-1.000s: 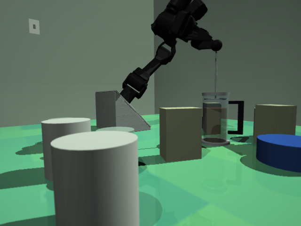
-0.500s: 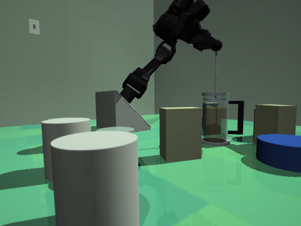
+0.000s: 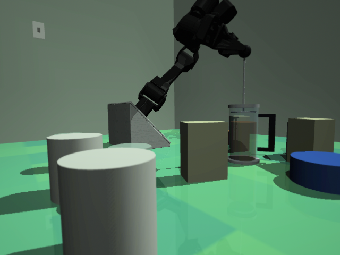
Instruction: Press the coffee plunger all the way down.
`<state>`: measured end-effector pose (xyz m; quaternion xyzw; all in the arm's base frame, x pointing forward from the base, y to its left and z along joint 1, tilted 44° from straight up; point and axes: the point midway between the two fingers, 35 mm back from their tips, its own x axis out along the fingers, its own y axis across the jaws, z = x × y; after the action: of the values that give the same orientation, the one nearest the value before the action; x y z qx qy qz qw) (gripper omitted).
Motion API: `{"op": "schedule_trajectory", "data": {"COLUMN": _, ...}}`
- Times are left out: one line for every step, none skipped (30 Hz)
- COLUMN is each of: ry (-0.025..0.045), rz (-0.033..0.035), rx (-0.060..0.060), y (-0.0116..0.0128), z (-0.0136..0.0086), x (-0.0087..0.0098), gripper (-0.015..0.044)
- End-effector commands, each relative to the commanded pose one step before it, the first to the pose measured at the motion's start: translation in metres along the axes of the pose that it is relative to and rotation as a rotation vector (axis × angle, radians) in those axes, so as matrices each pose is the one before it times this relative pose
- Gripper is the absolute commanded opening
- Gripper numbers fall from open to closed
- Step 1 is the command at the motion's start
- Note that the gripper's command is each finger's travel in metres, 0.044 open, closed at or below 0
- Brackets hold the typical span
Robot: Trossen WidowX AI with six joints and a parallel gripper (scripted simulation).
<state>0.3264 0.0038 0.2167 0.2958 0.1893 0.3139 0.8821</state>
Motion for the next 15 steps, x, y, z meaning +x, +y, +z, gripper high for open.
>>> {"op": "schedule_trajectory", "data": {"ry": 0.00045, "rz": -0.00126, "rx": 0.0021, "y": -0.00089, "z": -0.00257, "x": 0.00245, "gripper": 0.0130}}
{"op": "schedule_trajectory", "data": {"ry": 0.00037, "rz": -0.00023, "rx": -0.0001, "y": -0.00032, "z": -0.00114, "x": 0.00099, "gripper": 0.0130}}
{"op": "schedule_trajectory", "data": {"ry": 0.00038, "rz": -0.00024, "rx": -0.0001, "y": -0.00033, "z": -0.00122, "x": 0.00106, "gripper": 0.0130}}
{"op": "schedule_trajectory", "data": {"ry": 0.00037, "rz": -0.00024, "rx": -0.0001, "y": -0.00032, "z": -0.00123, "x": 0.00106, "gripper": 0.0130}}
{"op": "schedule_trajectory", "data": {"ry": 0.00036, "rz": -0.00023, "rx": -0.0001, "y": -0.00031, "z": -0.00124, "x": 0.00106, "gripper": 0.0130}}
{"op": "schedule_trajectory", "data": {"ry": 0.00034, "rz": -0.00023, "rx": -0.0001, "y": -0.00030, "z": -0.00124, "x": 0.00106, "gripper": 0.0130}}
{"op": "schedule_trajectory", "data": {"ry": 0.00033, "rz": -0.00022, "rx": -0.0001, "y": -0.00029, "z": -0.00124, "x": 0.00105, "gripper": 0.0130}}
{"op": "schedule_trajectory", "data": {"ry": 0.00031, "rz": -0.00021, "rx": -0.0001, "y": -0.00028, "z": -0.00124, "x": 0.00105, "gripper": 0.0130}}
{"op": "schedule_trajectory", "data": {"ry": 0.00030, "rz": -0.00021, "rx": -0.0001, "y": -0.00027, "z": -0.00124, "x": 0.00105, "gripper": 0.0130}}
{"op": "schedule_trajectory", "data": {"ry": 0.00029, "rz": -0.00020, "rx": -0.0001, "y": -0.00026, "z": -0.00124, "x": 0.00104, "gripper": 0.0130}}
{"op": "schedule_trajectory", "data": {"ry": 0.00028, "rz": -0.00020, "rx": -0.0001, "y": -0.00026, "z": -0.00126, "x": 0.00106, "gripper": 0.0130}}
{"op": "schedule_trajectory", "data": {"ry": 0.00026, "rz": -0.00019, "rx": -0.0001, "y": -0.00025, "z": -0.00127, "x": 0.00105, "gripper": 0.0130}}
{"op": "schedule_trajectory", "data": {"ry": 0.00025, "rz": -0.00018, "rx": -0.0001, "y": -0.00024, "z": -0.00127, "x": 0.00105, "gripper": 0.0130}}
{"op": "schedule_trajectory", "data": {"ry": 0.00023, "rz": -0.00017, "rx": -0.0001, "y": -0.00023, "z": -0.00127, "x": 0.00104, "gripper": 0.0130}}
{"op": "schedule_trajectory", "data": {"ry": 0.00021, "rz": -0.00017, "rx": -0.0001, "y": -0.00022, "z": -0.00127, "x": 0.00104, "gripper": 0.0130}}
